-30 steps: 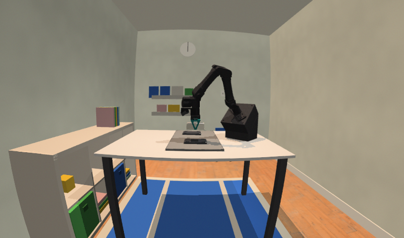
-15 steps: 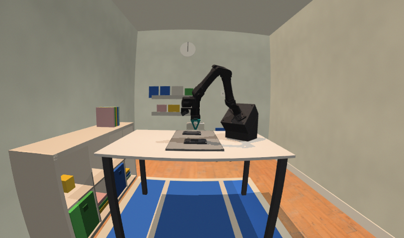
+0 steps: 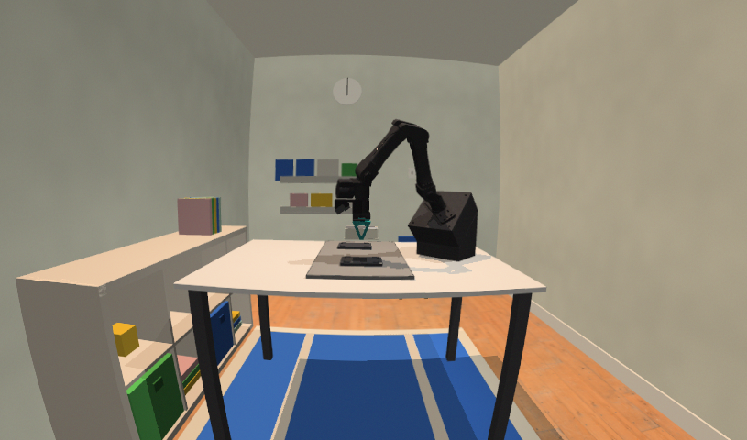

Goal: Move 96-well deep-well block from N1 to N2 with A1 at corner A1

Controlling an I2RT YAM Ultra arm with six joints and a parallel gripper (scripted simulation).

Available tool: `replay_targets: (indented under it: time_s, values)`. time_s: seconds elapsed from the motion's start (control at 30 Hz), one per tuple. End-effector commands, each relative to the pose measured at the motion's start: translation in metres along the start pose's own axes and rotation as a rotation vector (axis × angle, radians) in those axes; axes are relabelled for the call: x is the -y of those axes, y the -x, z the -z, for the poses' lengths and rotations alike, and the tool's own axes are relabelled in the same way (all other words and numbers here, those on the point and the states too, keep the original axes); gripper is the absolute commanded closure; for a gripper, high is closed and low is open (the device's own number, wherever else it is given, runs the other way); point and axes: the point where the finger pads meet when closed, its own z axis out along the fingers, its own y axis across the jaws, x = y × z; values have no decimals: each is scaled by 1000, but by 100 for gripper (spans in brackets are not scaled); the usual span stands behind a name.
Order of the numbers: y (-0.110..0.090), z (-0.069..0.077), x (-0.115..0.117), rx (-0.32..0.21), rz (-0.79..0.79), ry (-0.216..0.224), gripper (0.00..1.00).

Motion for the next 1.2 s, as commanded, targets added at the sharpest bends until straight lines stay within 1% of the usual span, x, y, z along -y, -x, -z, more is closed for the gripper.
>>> replay_targets:
  time_s: [0.0,0.07,0.53,0.6,1.1,1.17]
  values:
    - [2,3,0,10,0,-1,100]
    - [2,1,0,10,0,-1,100]
    - [4,-22,0,10,0,-1,100]
    - [4,-22,0,10,0,-1,100]
    - [6,-47,-1,10,0,0,100]
    - [6,-47,-1,10,0,0,100]
